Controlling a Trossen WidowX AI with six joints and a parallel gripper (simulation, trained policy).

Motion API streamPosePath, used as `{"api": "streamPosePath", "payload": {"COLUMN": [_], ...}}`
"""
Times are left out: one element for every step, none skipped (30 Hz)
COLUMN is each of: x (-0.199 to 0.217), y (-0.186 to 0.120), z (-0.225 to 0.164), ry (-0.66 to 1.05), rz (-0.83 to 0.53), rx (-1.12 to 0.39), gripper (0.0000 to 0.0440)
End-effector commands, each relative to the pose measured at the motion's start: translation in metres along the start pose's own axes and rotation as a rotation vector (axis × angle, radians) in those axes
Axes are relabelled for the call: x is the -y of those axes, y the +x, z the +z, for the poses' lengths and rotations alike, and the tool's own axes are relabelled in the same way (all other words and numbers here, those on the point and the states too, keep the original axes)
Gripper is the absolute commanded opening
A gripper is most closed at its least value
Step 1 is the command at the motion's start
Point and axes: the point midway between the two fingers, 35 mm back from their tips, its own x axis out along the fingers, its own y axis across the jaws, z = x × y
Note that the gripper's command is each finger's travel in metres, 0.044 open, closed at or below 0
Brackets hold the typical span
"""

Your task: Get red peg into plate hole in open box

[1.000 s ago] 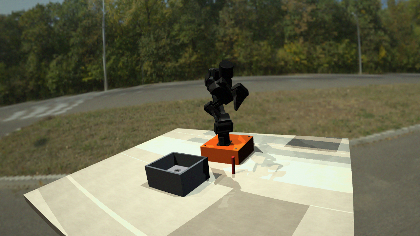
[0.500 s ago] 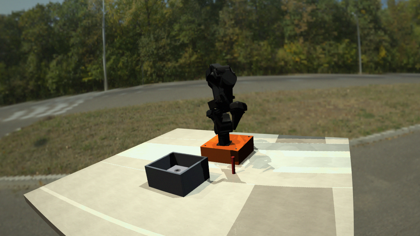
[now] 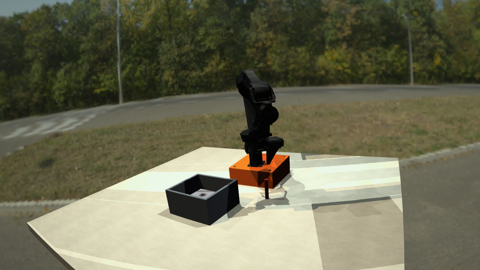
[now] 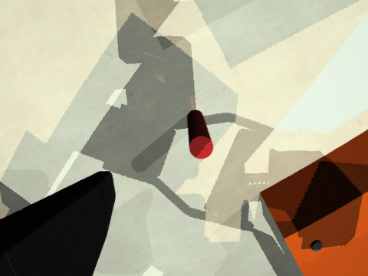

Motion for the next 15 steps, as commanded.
{"api": "streamPosePath", "payload": {"x": [0.000,0.000,0.000,-0.001,-0.001,-0.002,-0.002,-0.003,-0.004,-0.004,-0.005,-0.006,-0.006,-0.007,-0.008], "y": [0.013,0.016,0.019,0.022,0.025,0.028,0.031,0.033,0.036,0.039,0.042,0.045,0.048,0.051,0.054], "z": [-0.006,-0.006,-0.007,-0.008,-0.008,-0.009,-0.010,-0.010,-0.010,-0.011,-0.011,-0.012,-0.012,-0.012,-0.012], "ry": [0.021,0.024,0.028,0.031,0.033,0.036,0.039,0.041,0.043,0.044,0.045,0.046,0.047,0.048,0.049], "rz": [-0.080,-0.094,-0.107,-0.120,-0.131,-0.141,-0.150,-0.159,-0.166,-0.173,-0.180,-0.185,-0.190,-0.194,-0.198], "rx": [-0.045,-0.052,-0.058,-0.064,-0.069,-0.074,-0.078,-0.082,-0.085,-0.087,-0.089,-0.091,-0.092,-0.093,-0.093], "gripper": [0.0440,0.0440,0.0440,0.0440,0.0440,0.0440,0.0440,0.0440,0.0440,0.0440,0.0440,0.0440,0.0440,0.0440,0.0440]}}
